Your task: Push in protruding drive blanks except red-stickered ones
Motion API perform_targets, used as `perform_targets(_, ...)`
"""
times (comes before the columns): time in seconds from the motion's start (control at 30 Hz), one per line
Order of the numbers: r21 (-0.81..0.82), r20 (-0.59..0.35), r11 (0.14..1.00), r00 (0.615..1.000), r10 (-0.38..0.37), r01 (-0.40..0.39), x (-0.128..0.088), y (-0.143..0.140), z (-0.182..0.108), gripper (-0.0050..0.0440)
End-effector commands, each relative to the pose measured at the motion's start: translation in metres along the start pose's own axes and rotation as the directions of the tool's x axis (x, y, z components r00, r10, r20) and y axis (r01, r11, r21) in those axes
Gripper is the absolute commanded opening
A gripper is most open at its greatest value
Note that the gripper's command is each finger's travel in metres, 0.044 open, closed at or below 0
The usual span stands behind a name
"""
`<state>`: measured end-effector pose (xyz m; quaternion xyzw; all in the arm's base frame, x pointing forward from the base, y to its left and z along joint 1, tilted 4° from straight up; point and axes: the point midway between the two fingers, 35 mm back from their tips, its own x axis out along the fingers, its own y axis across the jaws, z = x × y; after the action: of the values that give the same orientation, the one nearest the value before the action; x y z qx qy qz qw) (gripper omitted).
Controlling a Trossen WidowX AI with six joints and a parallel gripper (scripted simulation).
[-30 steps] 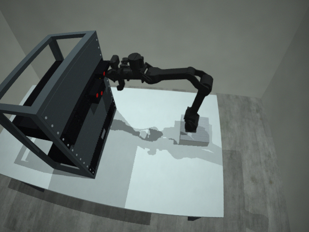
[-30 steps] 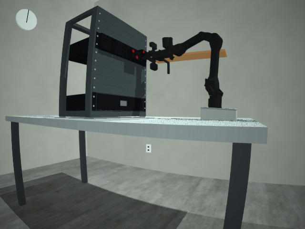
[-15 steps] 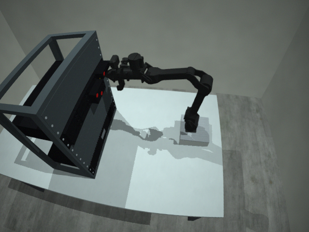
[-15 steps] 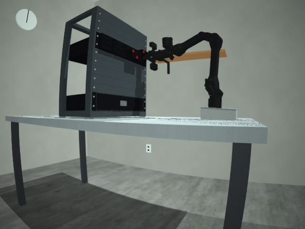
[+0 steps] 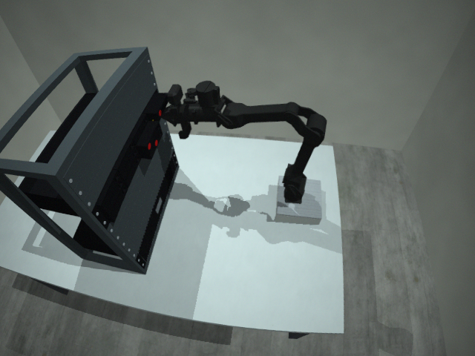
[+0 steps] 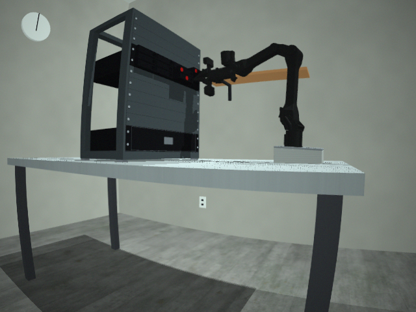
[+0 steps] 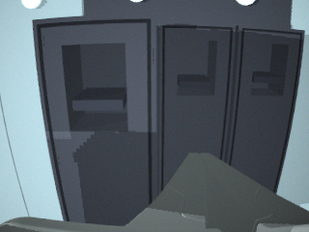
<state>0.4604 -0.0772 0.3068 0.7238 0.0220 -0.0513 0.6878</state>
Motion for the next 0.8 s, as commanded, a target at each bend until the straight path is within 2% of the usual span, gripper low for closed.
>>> perform_targets(0.0,-0.008,0.007,0.999,0.999,0.048,-0.048,-0.0033,0.0207,0.0004,0.0)
perform_targets(0.77,-0.008,0.007,0.999,0.999,0.048,-0.048,0.0001,0.0222,0.0006,0.0)
